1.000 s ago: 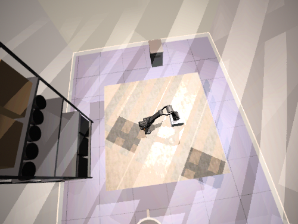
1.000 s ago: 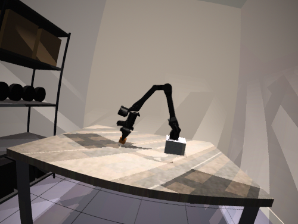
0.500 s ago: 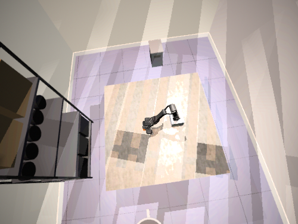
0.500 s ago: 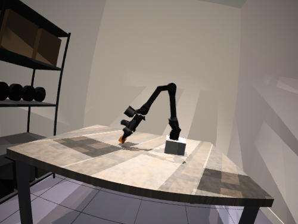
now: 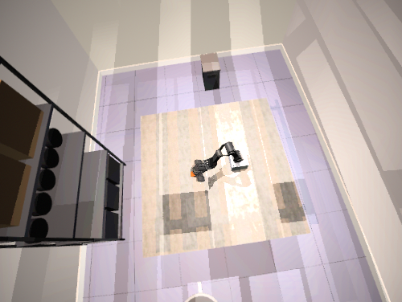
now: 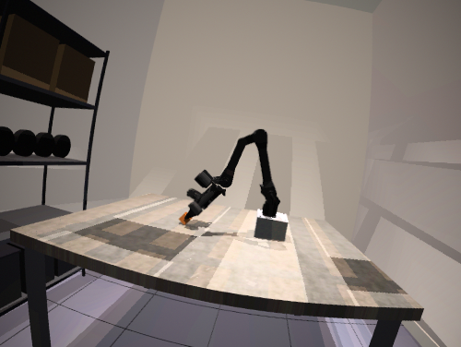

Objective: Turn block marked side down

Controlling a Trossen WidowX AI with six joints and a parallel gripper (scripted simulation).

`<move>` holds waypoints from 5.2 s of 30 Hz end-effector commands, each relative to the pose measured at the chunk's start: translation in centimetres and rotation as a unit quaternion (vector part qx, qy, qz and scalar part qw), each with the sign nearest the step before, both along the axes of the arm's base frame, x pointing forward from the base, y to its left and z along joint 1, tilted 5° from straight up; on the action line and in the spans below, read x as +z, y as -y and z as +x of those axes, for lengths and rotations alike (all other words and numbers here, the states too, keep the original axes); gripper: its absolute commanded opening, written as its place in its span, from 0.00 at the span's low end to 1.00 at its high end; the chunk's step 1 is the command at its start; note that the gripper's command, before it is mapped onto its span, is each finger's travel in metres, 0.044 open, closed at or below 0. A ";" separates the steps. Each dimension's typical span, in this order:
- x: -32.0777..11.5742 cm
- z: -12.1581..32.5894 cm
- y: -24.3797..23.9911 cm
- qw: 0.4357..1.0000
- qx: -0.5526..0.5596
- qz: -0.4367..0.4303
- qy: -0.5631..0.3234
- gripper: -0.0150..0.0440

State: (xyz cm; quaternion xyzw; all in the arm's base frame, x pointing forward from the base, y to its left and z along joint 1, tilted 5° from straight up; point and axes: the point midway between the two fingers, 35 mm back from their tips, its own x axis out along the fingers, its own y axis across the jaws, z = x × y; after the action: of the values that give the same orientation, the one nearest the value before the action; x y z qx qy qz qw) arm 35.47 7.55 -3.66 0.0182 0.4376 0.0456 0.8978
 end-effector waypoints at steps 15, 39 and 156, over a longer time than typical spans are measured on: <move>-1.8 -0.5 0.0 0.993 -0.012 0.006 0.113 0.25; -1.0 -1.6 0.2 0.981 -0.021 0.016 0.192 0.25; 4.4 0.5 0.5 0.945 0.019 -0.016 -0.325 1.00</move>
State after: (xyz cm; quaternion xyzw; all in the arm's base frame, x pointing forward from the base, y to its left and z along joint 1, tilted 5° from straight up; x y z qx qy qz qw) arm 35.94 6.91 1.12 0.0070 0.7070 0.0476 0.7056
